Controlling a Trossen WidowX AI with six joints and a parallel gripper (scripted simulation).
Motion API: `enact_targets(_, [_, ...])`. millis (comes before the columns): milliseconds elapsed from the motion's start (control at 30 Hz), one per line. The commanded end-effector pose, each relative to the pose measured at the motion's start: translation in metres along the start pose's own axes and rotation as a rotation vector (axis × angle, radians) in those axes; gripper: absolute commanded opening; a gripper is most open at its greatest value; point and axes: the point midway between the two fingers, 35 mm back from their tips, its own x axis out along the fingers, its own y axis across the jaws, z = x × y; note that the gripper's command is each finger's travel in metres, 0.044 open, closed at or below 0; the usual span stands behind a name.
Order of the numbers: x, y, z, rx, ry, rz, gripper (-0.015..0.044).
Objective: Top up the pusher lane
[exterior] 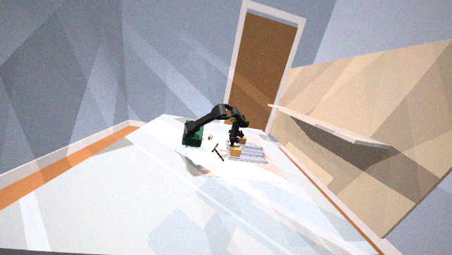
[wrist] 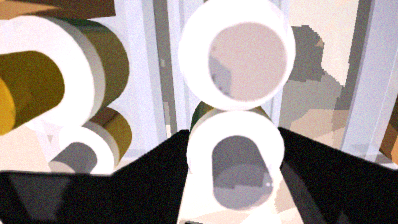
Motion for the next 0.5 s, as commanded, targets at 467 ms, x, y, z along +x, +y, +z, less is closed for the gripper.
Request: enact_targets(467, [0.0007,-0.0003,-0.0009,0.0,-0.01,-0.006,0.0])
